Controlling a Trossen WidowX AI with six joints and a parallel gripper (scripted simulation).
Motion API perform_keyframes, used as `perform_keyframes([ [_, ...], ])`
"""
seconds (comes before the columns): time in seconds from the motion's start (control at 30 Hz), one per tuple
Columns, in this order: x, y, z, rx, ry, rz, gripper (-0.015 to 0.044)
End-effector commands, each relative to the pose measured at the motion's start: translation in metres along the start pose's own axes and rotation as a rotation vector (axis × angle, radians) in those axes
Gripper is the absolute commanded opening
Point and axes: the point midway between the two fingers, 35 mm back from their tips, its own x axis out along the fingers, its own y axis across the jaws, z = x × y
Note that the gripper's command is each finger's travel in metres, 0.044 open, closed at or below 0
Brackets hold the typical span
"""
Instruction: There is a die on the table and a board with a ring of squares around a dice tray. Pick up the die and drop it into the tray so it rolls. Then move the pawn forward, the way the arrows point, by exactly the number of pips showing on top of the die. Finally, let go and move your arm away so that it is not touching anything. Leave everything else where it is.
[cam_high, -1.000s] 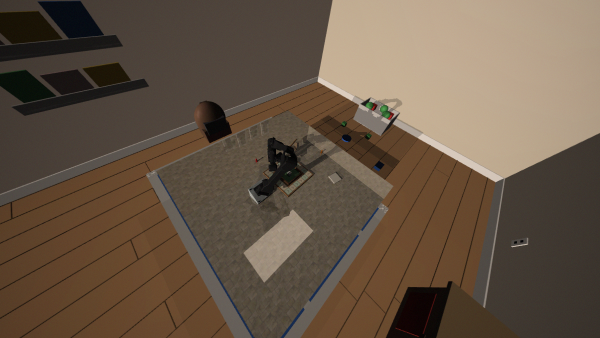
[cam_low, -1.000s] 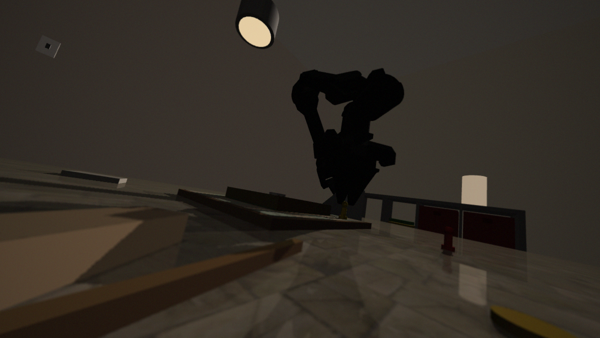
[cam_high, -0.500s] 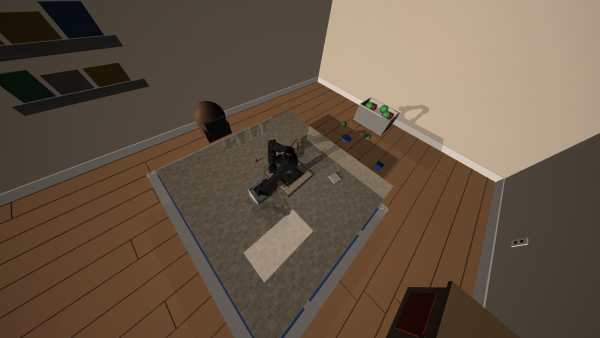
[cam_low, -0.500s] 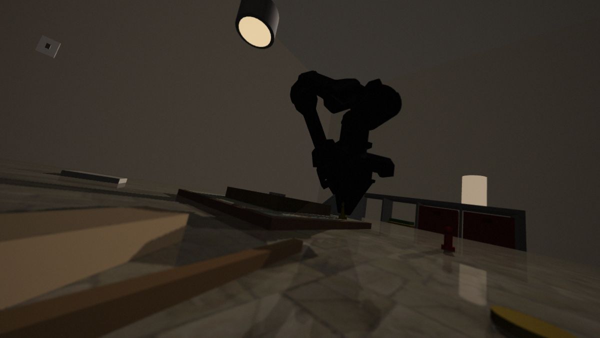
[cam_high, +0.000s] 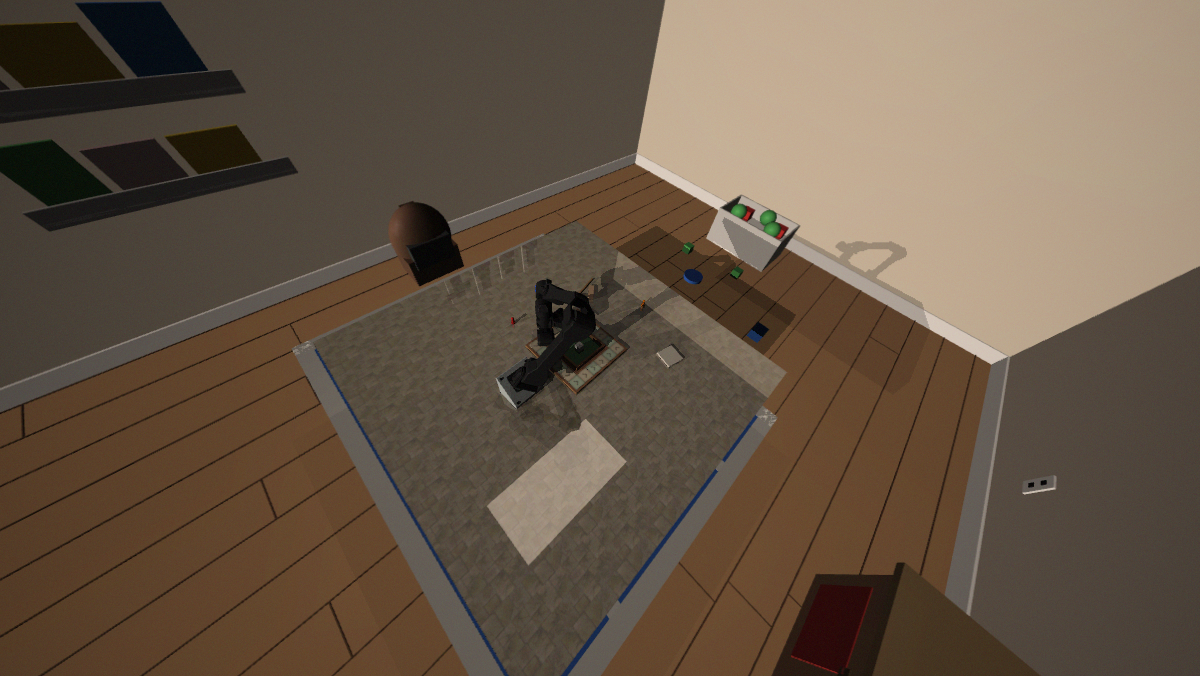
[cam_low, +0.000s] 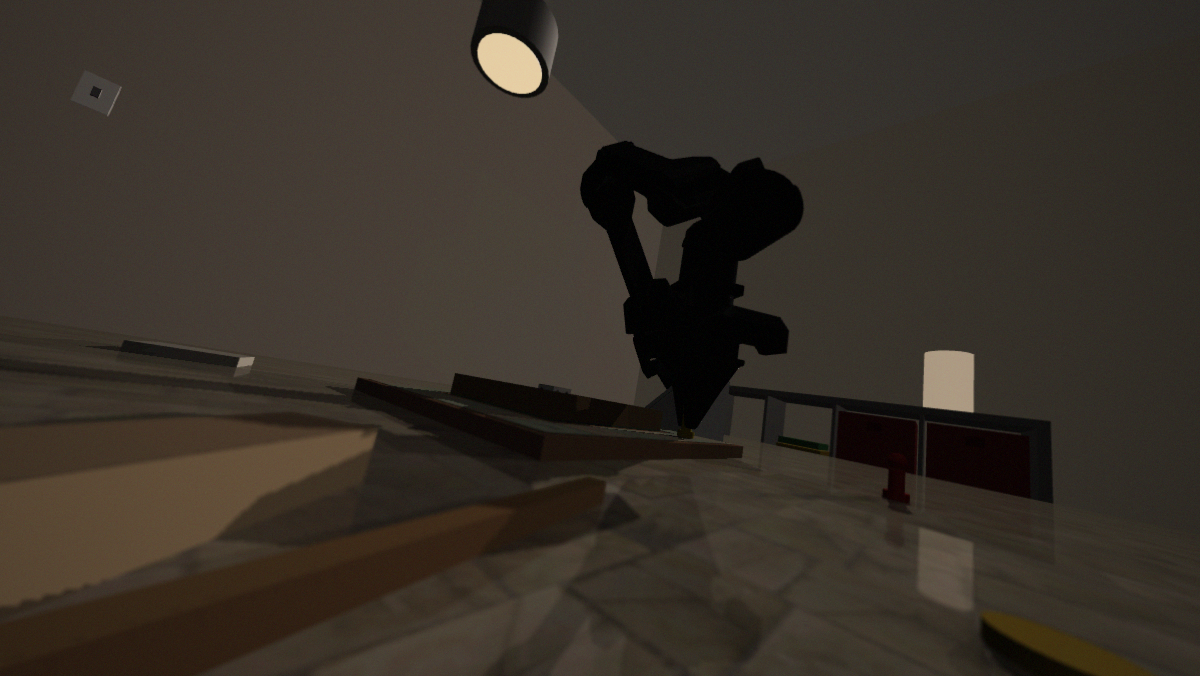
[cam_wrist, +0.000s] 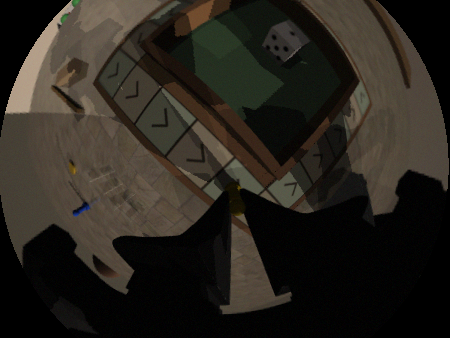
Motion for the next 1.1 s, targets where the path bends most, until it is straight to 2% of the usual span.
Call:
perform_keyframes([
  [0.0, -0.012, 0.003, 0.001, 0.000, -0.001, 0.005, 0.0000],
  [0.63, -0.125, -0.003, -0.003, -0.002, 0.001, 0.004, 0.0000],
  [0.77, -0.125, -0.003, -0.004, -0.024, 0.001, 0.004, 0.0000],
  [1.07, -0.110, -0.006, -0.011, -0.325, 0.000, 0.005, 0.0000],
])
